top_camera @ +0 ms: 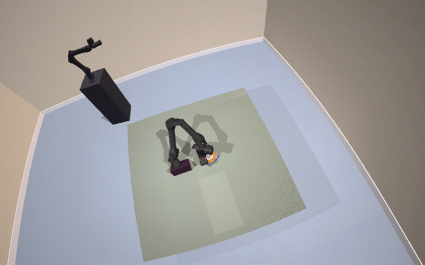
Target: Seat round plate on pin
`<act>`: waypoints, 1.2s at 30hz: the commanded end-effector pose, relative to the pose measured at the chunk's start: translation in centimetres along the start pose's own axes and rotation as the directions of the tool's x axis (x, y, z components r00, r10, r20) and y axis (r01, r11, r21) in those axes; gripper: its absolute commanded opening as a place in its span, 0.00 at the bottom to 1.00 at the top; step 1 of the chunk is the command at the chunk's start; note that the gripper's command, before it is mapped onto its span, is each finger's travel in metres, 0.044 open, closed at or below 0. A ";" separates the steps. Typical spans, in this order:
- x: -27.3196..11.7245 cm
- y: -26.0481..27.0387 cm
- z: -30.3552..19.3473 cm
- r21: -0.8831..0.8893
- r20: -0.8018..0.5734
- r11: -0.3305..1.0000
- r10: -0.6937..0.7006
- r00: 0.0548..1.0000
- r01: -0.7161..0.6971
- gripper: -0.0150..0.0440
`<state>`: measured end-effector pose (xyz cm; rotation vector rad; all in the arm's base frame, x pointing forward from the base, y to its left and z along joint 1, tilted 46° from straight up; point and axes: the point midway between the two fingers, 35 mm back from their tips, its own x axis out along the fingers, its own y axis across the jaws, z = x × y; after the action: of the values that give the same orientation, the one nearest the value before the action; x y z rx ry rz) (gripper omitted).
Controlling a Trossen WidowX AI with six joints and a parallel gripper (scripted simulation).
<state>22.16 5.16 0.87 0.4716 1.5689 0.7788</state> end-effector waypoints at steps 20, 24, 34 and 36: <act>0.2 3.2 0.6 0.005 0.002 1.000 0.005 1.000 -0.005 0.25; 0.2 3.6 1.1 0.004 0.002 1.000 0.005 1.000 -0.005 0.25; 0.2 4.7 2.0 0.004 0.002 1.000 0.006 1.000 -0.006 0.25; 0.1 4.9 2.3 0.004 0.002 1.000 0.006 1.000 -0.006 0.25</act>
<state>23.16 8.81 3.86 0.4786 1.5767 0.7785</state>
